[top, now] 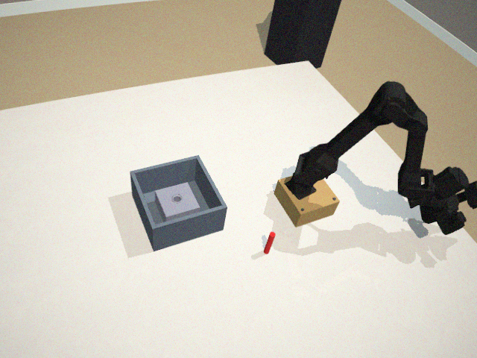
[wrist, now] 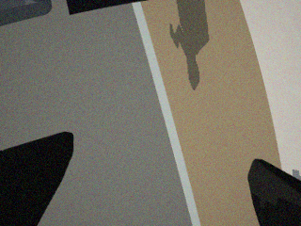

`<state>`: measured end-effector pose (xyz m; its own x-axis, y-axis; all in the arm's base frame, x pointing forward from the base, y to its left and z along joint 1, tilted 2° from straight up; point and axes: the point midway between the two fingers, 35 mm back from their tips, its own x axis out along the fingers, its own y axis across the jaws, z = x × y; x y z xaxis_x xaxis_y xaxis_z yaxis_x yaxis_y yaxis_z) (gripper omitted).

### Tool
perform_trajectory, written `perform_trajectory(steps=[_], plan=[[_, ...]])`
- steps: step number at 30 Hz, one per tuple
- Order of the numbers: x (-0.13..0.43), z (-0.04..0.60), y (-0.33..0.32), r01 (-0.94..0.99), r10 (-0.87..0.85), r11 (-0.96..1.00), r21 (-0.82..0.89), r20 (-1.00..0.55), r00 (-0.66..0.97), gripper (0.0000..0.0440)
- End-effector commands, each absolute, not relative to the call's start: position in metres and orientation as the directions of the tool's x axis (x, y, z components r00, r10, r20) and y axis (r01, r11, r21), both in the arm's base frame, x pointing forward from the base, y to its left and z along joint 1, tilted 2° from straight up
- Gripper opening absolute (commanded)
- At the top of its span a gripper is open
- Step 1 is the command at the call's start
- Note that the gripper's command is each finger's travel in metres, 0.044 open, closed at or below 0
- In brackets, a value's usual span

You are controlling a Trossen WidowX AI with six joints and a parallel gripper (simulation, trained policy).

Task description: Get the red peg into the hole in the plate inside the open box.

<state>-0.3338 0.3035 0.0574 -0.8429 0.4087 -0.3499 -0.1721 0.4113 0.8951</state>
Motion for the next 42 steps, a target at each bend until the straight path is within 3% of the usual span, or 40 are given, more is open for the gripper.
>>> perform_trajectory(steps=[1,3,11,20,31,42], plan=[[-0.331,0.058,0.307,-0.183,0.42,0.401,0.898,-0.357,-0.834,0.0417],[-0.323,0.06,0.317,-0.206,0.447,0.381,0.901,-0.375,-0.813,0.044],[-0.254,0.067,0.368,-0.306,0.573,0.4,0.864,-0.496,-0.652,0.044],[-0.141,0.069,0.396,-0.37,0.63,0.549,0.75,-0.662,-0.406,0.044],[-0.006,0.077,0.369,-0.314,0.53,0.78,0.542,-0.838,-0.13,0.044],[0.089,0.104,0.304,-0.111,0.353,0.931,0.347,-0.934,0.044,0.044]])
